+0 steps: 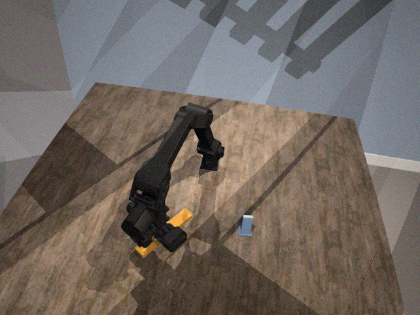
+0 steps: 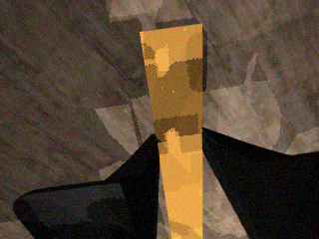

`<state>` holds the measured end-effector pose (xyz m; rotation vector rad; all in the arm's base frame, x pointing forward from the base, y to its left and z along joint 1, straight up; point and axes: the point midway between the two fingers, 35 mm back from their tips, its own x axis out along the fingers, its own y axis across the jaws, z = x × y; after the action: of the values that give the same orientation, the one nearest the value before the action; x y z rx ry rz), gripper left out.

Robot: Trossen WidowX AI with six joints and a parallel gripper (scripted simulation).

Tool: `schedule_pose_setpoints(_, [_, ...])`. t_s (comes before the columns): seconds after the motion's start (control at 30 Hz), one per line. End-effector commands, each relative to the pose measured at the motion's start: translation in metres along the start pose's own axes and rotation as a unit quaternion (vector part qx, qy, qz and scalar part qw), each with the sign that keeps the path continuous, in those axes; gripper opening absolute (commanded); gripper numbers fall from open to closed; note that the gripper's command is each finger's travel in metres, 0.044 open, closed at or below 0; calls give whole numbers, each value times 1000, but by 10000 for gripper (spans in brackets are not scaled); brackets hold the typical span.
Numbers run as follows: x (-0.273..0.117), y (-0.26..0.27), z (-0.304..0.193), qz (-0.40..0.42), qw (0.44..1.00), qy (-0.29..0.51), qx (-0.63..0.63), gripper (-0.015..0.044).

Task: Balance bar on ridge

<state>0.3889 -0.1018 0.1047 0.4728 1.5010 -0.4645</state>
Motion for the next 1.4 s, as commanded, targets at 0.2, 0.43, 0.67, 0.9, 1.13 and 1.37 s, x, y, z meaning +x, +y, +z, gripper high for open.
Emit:
schedule_pose_setpoints(0.2, [-32,0,1,1,1000,-7,-2,0])
schedule_pose_setpoints(0.43, [-50,-1,-2,0,1000,-7,-3,0])
schedule_pose_setpoints(0.67, [-64,-2,-5,0,1000,-7,-3,0])
schedule_pose_setpoints(0.9, [-65,16,-17,1,1000,-6,-30,0])
schedule_pose_setpoints(1.13, [-65,38,-35,1,998,-6,-65,0])
schedule_pose_setpoints(1.37, [-66,58,-54,2,995,-5,-100,0])
